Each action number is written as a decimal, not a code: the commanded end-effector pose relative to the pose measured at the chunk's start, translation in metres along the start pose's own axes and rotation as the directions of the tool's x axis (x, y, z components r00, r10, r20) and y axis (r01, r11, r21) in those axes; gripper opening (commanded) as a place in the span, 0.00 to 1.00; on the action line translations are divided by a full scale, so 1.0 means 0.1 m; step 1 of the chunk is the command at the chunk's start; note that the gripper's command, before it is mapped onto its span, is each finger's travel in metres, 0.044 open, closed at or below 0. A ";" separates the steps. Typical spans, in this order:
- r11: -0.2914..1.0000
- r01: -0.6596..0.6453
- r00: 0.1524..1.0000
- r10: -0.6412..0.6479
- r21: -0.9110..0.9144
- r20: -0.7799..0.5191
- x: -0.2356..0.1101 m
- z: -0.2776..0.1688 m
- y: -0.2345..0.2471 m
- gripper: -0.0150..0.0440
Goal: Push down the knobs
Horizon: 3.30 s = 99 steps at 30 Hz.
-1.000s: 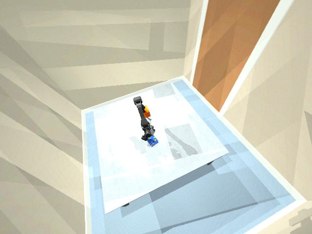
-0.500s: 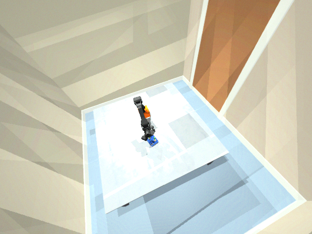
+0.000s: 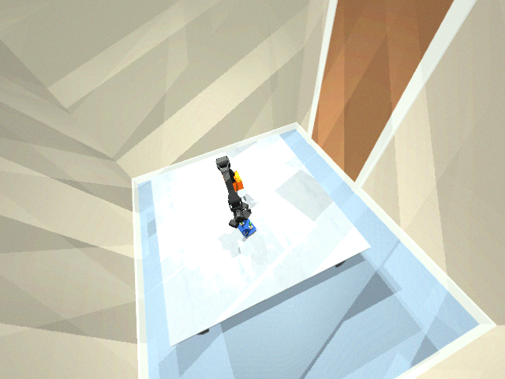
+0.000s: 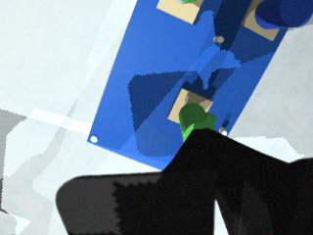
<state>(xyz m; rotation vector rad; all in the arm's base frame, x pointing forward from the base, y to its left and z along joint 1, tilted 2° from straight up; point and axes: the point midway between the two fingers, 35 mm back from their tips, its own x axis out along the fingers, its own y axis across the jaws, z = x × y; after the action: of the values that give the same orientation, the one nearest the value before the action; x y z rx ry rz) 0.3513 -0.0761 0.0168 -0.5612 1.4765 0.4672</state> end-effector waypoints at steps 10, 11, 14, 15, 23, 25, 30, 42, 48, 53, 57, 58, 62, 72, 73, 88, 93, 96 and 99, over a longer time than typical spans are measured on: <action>1.000 -0.003 1.000 0.003 -0.002 -0.007 0.15 0.01 -0.02 0.25; 1.000 -0.003 1.000 0.003 -0.002 -0.007 0.15 0.01 -0.02 0.25; 1.000 -0.003 1.000 0.003 -0.002 -0.007 0.15 0.01 -0.02 0.25; 1.000 -0.003 1.000 0.003 -0.002 -0.007 0.15 0.01 -0.02 0.25; 1.000 -0.003 1.000 0.003 -0.002 -0.007 0.15 0.01 -0.02 0.25; 1.000 -0.003 1.000 0.003 -0.002 -0.007 0.15 0.01 -0.02 0.25; 1.000 -0.003 1.000 0.003 -0.002 -0.007 0.15 0.01 -0.02 0.25; 1.000 -0.003 1.000 0.003 -0.002 -0.007 0.16 0.01 -0.02 0.25; 1.000 -0.003 1.000 0.003 -0.002 -0.007 0.17 0.01 -0.02 0.25; 1.000 -0.003 1.000 0.003 -0.002 -0.007 0.14 0.01 -0.02 0.25; 1.000 -0.003 1.000 0.003 -0.002 -0.007 0.08 0.01 -0.02 0.25; 1.000 -0.003 1.000 0.003 -0.002 -0.007 0.07 0.01 -0.02 0.25; 1.000 -0.003 1.000 0.003 -0.002 -0.007 0.00 0.01 -0.02 0.25; 1.000 -0.003 1.000 0.003 -0.002 -0.007 -0.16 0.01 -0.02 0.25; 1.000 -0.003 1.000 0.003 -0.002 -0.007 -0.17 0.01 -0.02 0.25; 0.999 -0.013 1.000 0.013 -0.036 0.010 -0.19 0.11 0.05 0.48; 0.998 -0.017 0.999 0.021 -0.062 0.050 -0.26 0.33 0.16 0.25; 0.999 -0.021 0.999 0.020 0.033 0.047 -0.28 0.36 0.15 0.25; 0.990 -0.025 0.999 0.019 0.137 0.044 -0.31 0.38 0.13 0.25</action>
<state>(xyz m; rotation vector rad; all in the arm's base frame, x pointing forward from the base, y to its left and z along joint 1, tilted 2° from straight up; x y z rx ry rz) 0.3677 -0.0422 0.0433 -0.4990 1.4508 0.4585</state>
